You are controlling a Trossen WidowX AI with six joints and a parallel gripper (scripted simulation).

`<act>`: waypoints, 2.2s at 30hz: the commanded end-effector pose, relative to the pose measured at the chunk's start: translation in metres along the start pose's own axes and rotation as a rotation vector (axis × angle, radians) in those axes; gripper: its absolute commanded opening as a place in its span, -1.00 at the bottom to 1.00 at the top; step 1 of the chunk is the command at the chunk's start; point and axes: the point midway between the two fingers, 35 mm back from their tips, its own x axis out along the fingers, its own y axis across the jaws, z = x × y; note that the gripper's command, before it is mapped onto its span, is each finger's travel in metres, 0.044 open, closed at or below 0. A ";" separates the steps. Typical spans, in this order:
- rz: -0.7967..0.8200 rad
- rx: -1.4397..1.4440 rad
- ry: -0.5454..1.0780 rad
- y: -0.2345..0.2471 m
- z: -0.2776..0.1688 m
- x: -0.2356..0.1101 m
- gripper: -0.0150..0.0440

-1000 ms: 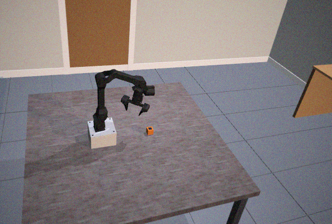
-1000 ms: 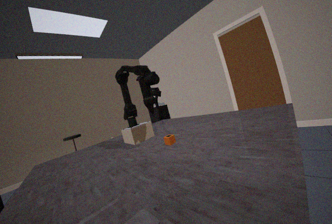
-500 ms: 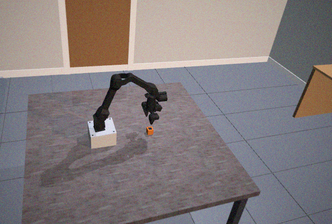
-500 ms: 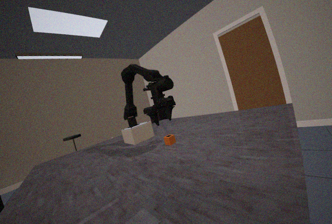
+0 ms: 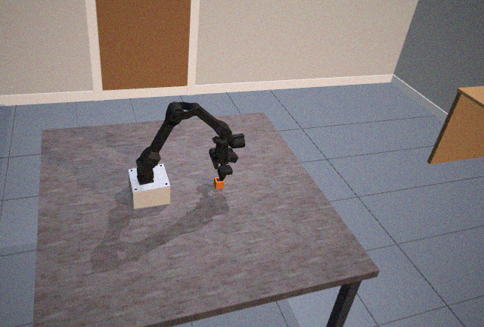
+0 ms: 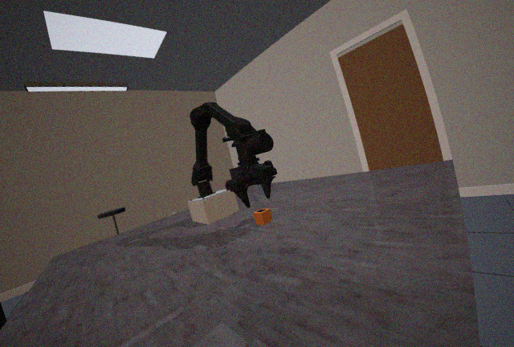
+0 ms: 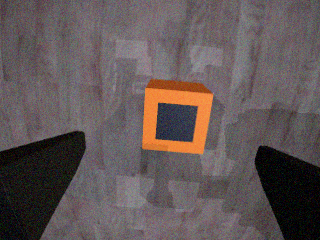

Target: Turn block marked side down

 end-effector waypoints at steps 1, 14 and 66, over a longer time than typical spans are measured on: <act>-0.005 0.004 -0.004 -0.002 0.002 0.012 1.00; -0.005 0.003 -0.003 -0.002 0.002 0.029 1.00; -0.005 0.004 -0.043 -0.002 0.003 0.017 -0.49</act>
